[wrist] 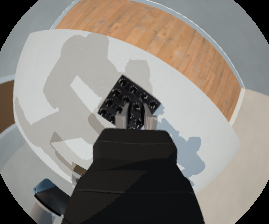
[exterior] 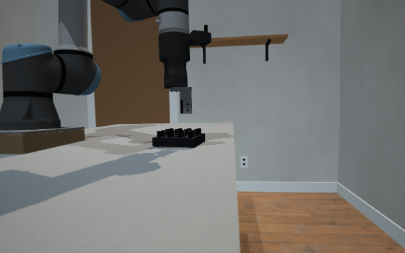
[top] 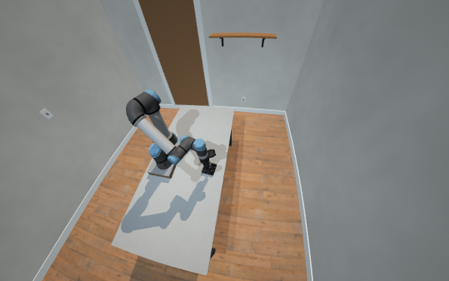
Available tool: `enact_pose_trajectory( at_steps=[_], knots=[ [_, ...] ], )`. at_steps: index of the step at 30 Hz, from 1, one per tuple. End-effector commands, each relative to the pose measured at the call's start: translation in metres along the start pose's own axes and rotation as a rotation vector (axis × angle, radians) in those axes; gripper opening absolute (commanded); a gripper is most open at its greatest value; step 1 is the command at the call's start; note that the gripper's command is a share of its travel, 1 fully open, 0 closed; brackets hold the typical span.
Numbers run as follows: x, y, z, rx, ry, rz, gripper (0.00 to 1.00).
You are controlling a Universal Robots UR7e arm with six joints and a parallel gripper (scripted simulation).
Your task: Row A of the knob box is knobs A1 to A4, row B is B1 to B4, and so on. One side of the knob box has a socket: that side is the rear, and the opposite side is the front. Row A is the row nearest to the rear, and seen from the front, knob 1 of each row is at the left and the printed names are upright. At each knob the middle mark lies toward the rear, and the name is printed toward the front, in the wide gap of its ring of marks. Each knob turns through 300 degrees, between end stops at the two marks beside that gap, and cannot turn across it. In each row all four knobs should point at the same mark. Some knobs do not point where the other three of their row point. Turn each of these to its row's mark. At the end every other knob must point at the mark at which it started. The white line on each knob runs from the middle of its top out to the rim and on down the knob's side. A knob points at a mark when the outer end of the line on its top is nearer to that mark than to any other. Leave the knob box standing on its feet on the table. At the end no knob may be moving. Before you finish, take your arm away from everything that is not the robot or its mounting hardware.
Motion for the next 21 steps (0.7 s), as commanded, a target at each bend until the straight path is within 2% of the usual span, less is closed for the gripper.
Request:
enact_pose_trajectory(
  at_steps=[1,3,16,21],
  knots=[
    [-0.0001,-0.0021,0.0003,0.004,0.156,-0.004,0.46],
    [-0.0001,-0.0021,0.0003,0.004,0.156,-0.004,0.46],
    [0.0052,-0.0066,-0.0004,0.005,0.578,-0.003,0.46],
    [0.0064,-0.0073,-0.0008,0.005,0.643,-0.003,0.46]
  ],
)
Point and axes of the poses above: the point where the finger pads meet when closed, its own y axis out along the fingers, its own z axis across the jaws, x = y × z, the point moved 9 cm from there along -y, back along the fingers, and after that the axes turned 15 degrees about -y, right-handed, at the moved point
